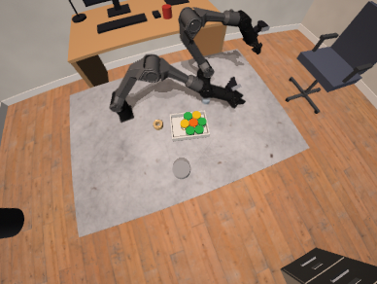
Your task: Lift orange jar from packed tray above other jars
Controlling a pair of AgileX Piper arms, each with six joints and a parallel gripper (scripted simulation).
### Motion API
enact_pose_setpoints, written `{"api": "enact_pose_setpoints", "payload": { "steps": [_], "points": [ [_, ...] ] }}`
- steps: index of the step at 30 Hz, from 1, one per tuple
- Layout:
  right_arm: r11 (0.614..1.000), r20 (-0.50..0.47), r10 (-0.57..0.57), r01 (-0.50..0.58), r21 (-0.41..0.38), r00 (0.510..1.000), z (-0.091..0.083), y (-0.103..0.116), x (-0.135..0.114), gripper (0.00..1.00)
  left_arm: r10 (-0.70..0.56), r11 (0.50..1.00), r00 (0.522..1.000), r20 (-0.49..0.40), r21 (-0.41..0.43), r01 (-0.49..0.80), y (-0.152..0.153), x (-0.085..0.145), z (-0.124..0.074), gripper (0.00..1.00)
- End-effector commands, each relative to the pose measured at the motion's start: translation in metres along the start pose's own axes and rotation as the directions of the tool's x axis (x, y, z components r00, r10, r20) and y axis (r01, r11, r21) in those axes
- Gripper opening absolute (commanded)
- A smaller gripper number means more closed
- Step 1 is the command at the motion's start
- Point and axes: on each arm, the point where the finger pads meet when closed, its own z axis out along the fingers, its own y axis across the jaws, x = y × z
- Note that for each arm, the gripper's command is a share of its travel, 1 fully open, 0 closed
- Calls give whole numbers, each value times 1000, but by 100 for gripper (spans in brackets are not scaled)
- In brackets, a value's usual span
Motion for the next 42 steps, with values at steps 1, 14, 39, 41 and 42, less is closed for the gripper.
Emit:
{"api": "enact_pose_setpoints", "payload": {
  "steps": [1,14,39,41,42],
  "points": [
    [1000,-146,-16,18,12,989,-17,-20,16,50,0,1000,1000,1,0,0,0,0,0,100],
    [1000,-552,-24,30,1,833,-103,-68,76,10,0,1000,1000,1,0,0,0,0,0,100],
    [993,-922,-26,-94,-68,387,-284,-87,131,0,0,1000,1000,1,0,0,0,0,0,100],
    [993,-922,-26,-94,-68,387,-280,-86,136,0,0,1000,1000,1,0,0,0,0,0,100],
    [993,-922,-26,-94,-68,387,-278,-86,138,0,0,1000,1000,1,0,0,0,0,0,100]
  ]
}}
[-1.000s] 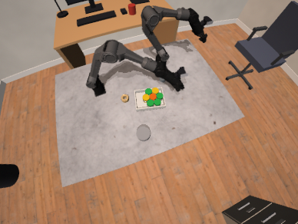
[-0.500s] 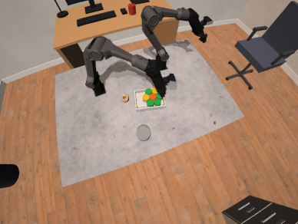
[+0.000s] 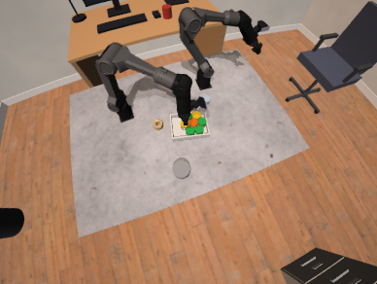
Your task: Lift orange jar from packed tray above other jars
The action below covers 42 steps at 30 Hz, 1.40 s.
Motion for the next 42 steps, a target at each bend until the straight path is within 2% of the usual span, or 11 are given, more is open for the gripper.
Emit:
{"api": "enact_pose_setpoints", "payload": {
  "steps": [1,26,42],
  "points": [
    [1000,8,0,0,3,1000,9,-1,-6,0,0,1000,1000,1,0,0,0,0,0,100],
    [1000,8,0,0,3,1000,28,-1,-8,0,0,1000,1000,1,0,0,0,0,0,100],
    [1000,8,0,0,3,1000,33,-1,-7,0,0,1000,1000,1,0,0,0,0,0,100]
  ]
}}
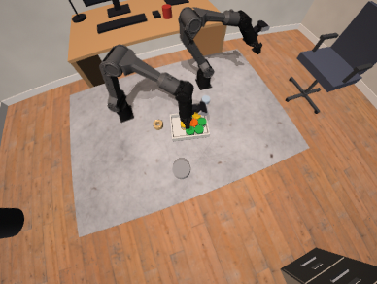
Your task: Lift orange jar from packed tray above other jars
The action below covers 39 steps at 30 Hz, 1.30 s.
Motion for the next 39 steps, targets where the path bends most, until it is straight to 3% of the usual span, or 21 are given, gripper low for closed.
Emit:
{"api": "enact_pose_setpoints", "payload": {
  "steps": [1,39],
  "points": [
    [1000,0,0,0,0,1000,0,0,2,0,0,1000,1000,1,0,0,0,0,0,100],
    [1000,-1,0,0,0,1000,-4,0,48,0,0,1000,1000,1,0,0,0,0,0,100]
  ]
}}
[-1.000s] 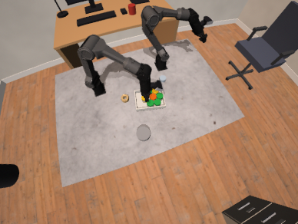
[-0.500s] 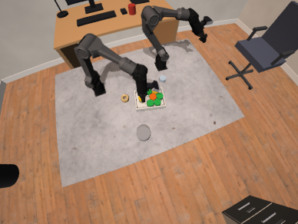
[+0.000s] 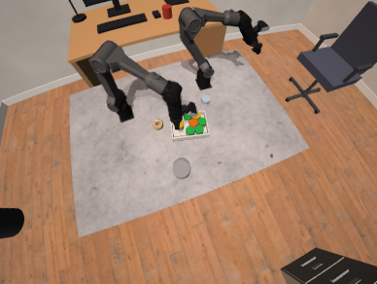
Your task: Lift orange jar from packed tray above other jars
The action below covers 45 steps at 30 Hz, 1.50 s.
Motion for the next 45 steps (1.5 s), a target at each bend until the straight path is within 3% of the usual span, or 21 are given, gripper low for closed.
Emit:
{"api": "enact_pose_setpoints", "payload": {
  "steps": [1,5,9,10,20,45],
  "points": [
    [1000,2,0,0,1,1000,-3,0,2,0,0,1000,1000,1,0,0,0,0,0,100],
    [1000,2,0,0,1,1000,-24,1,4,0,0,1000,1000,1,0,0,0,0,0,100],
    [1000,-3,0,0,-1,1000,-10,1,4,0,0,1000,1000,1,0,0,0,0,0,100],
    [1000,1,0,0,0,1000,-21,1,2,0,0,1000,1000,1,0,0,0,0,0,100],
    [1000,2,0,0,1,1000,-13,0,-17,0,0,1000,1000,1,0,0,0,0,0,100],
    [1000,2,0,0,1,1000,2,0,-17,0,0,1000,1000,1,0,0,0,0,0,100]
  ]
}}
